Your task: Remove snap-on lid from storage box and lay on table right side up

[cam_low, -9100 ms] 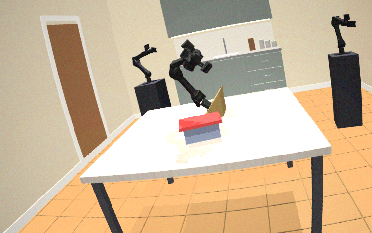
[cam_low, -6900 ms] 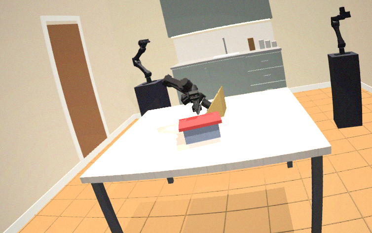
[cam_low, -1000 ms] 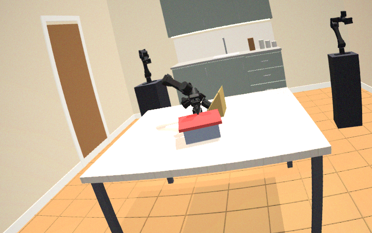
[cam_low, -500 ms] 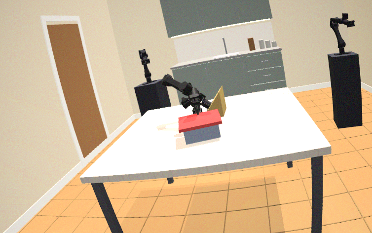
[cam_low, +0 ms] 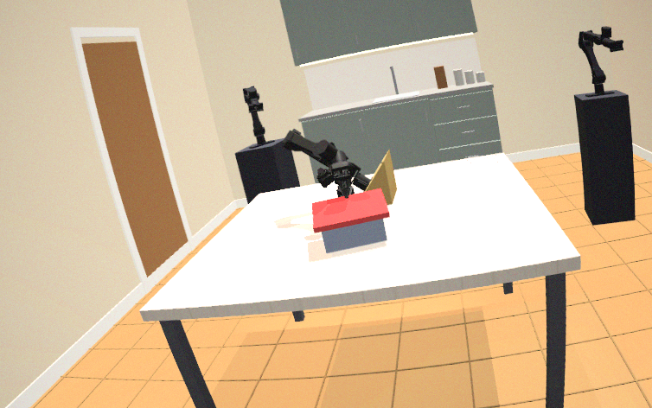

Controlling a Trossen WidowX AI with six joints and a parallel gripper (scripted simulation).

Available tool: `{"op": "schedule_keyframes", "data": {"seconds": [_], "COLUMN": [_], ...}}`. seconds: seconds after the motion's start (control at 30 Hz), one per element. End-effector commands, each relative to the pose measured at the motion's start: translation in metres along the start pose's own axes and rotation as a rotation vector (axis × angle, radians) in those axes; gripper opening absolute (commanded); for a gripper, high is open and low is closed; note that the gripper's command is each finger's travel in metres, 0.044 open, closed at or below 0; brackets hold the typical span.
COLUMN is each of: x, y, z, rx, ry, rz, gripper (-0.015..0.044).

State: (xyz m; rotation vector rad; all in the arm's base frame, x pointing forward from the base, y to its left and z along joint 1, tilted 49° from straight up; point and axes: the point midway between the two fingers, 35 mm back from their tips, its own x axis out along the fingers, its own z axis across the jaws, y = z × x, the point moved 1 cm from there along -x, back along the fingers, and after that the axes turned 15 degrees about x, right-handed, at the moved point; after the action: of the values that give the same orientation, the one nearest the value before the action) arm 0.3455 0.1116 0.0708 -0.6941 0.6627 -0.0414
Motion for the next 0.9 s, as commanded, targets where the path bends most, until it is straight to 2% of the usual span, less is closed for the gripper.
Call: {"op": "schedule_keyframes", "data": {"seconds": [0.0,0.87], "x": [-0.003,-0.016], "y": [0.001,0.009], "z": [0.006,0.038], "rx": [0.003,0.004], "ry": [-0.001,-0.001], "rz": [-0.002,-0.002], "gripper": [0.0000,0.0000]}}
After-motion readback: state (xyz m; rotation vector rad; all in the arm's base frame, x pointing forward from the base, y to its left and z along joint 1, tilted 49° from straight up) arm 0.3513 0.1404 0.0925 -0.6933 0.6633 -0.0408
